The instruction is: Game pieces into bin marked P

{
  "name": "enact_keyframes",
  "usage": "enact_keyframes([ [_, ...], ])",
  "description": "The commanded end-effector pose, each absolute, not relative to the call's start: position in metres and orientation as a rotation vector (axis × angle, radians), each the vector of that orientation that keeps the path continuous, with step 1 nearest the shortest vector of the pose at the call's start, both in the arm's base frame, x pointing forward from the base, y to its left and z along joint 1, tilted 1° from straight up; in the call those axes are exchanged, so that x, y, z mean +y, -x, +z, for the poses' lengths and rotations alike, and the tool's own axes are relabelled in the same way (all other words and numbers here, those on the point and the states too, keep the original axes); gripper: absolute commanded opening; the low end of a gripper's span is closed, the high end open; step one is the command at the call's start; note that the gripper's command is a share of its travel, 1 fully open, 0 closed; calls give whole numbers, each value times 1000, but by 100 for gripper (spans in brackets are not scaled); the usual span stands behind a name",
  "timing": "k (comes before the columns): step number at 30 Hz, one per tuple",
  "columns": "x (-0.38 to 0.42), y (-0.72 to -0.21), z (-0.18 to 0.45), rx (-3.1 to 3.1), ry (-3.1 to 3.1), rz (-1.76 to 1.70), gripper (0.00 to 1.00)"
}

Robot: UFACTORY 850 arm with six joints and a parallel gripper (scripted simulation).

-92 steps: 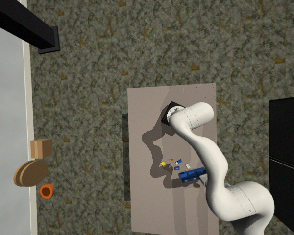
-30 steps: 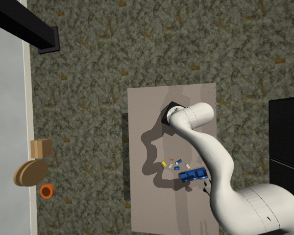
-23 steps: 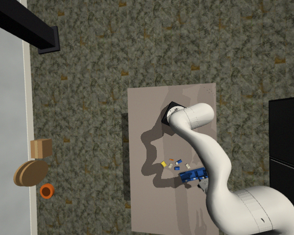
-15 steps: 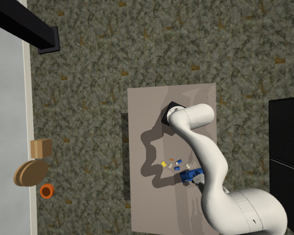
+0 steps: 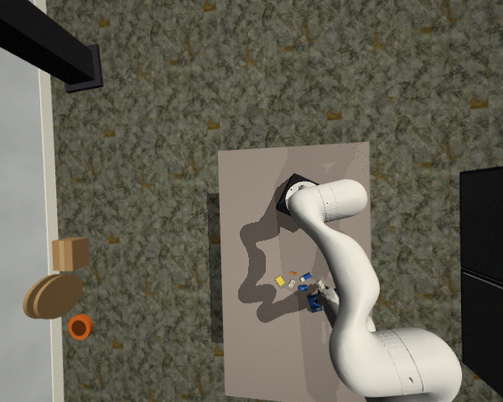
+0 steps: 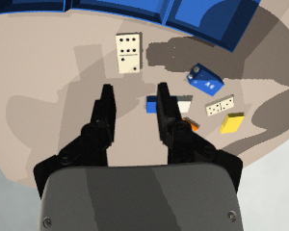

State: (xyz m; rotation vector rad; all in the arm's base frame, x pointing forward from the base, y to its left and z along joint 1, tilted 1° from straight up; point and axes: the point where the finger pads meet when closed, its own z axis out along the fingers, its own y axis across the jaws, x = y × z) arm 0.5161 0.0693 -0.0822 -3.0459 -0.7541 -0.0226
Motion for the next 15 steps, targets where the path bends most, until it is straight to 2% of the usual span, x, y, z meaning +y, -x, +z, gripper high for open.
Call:
enact_keyframes([
  [1, 70, -519, -83, -752, 3033, -29, 41],
  [15, 78, -520, -83, -752, 3033, -29, 41],
])
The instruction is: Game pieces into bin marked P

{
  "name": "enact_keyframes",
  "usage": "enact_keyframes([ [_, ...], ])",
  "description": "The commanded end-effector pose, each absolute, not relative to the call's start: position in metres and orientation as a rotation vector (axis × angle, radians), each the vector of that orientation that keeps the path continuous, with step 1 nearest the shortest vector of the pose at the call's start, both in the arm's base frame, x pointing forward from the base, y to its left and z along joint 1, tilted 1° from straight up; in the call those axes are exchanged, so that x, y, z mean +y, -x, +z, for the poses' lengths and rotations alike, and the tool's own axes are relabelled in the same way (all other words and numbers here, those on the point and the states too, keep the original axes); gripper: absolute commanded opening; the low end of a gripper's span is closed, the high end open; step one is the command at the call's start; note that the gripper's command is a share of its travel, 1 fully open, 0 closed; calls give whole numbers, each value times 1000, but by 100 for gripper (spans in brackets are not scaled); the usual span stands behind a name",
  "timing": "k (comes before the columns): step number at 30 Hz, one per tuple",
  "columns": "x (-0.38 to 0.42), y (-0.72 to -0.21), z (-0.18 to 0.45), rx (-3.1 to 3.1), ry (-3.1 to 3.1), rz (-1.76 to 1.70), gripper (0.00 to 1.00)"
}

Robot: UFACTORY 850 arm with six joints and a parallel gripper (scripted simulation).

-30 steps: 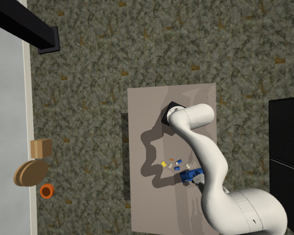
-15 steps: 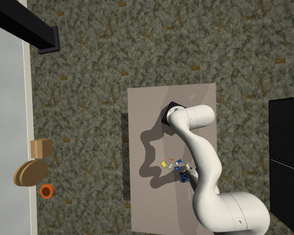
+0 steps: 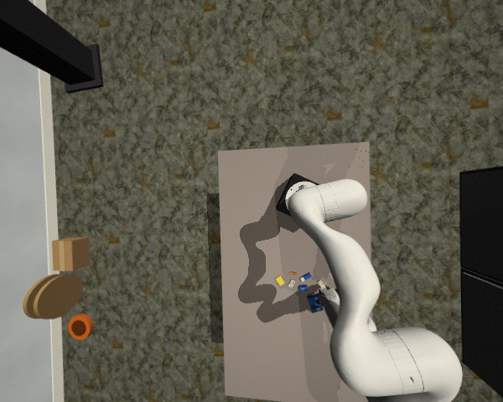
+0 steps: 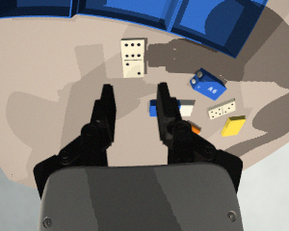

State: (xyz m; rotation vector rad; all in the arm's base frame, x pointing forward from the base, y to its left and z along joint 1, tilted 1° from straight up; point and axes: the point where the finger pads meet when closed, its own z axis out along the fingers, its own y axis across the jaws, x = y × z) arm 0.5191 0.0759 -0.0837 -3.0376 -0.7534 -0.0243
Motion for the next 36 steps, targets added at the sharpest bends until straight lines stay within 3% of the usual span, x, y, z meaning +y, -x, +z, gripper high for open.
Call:
enact_keyframes([
  [1, 78, -520, -83, -752, 3033, -29, 41],
  [36, 79, -520, -99, -752, 3033, -29, 41],
])
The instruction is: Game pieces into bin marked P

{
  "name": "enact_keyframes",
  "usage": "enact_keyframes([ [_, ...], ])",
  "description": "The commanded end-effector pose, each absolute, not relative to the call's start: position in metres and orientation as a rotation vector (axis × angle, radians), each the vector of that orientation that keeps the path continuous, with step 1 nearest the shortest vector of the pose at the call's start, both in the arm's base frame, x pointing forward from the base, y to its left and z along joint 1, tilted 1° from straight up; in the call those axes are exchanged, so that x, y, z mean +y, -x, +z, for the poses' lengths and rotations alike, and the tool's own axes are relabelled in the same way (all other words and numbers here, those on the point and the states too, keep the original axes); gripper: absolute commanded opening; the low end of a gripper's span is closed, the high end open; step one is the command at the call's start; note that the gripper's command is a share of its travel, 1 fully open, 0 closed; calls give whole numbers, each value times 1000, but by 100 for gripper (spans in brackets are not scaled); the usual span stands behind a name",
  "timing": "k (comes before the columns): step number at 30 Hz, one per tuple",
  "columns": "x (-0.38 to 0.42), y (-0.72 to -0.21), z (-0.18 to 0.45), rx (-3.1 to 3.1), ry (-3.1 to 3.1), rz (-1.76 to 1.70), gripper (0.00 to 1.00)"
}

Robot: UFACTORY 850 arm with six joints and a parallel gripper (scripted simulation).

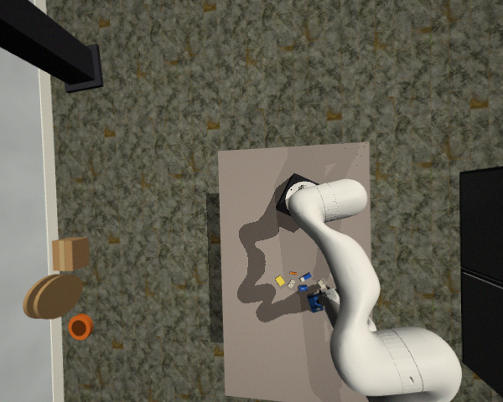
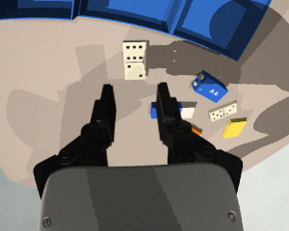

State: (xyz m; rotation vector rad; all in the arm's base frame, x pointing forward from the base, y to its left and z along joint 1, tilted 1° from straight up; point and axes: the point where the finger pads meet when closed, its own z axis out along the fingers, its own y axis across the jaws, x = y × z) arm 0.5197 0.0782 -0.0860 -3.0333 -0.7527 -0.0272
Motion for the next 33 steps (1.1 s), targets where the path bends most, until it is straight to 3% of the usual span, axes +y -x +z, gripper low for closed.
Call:
enact_keyframes([
  [1, 79, -520, -103, -752, 3033, -29, 41],
  [33, 80, -521, -150, -752, 3033, -29, 41],
])
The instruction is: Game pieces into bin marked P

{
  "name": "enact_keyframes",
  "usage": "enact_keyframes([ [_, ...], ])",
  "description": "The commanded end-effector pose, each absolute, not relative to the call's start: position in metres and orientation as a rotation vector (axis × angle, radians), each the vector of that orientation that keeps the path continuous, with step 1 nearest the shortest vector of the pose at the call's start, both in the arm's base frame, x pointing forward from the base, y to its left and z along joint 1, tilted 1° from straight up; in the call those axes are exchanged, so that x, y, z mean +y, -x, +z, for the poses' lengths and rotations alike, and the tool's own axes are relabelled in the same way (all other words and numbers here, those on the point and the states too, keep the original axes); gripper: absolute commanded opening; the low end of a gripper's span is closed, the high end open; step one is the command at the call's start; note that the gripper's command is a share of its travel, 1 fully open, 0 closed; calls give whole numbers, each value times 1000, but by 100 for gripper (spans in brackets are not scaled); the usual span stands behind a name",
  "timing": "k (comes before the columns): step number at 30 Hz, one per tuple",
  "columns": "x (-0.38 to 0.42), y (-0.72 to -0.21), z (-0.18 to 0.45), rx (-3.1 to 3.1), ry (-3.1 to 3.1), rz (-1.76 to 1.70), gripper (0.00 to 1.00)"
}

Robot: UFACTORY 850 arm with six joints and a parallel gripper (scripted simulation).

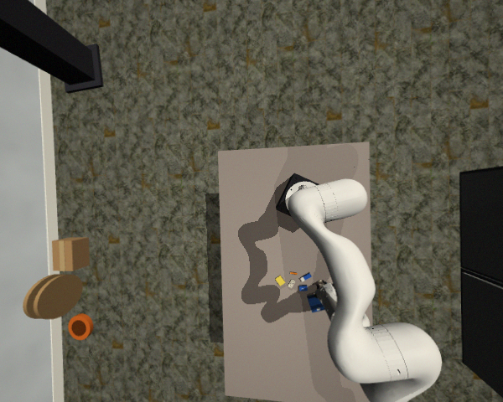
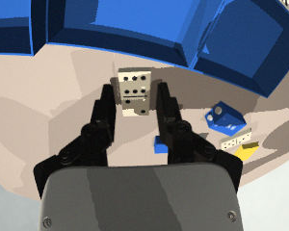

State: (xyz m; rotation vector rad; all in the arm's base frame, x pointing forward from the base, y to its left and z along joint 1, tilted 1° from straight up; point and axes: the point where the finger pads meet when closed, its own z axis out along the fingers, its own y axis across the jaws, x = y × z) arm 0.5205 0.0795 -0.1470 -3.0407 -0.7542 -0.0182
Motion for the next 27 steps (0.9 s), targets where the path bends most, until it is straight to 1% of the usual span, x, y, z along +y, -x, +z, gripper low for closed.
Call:
enact_keyframes([
  [1, 80, -521, -150, -752, 3033, -29, 41],
  [14, 80, -521, -150, -752, 3033, -29, 41],
  [15, 80, -521, -150, -752, 3033, -29, 0],
  [27, 80, -521, -150, -752, 3033, -29, 0],
])
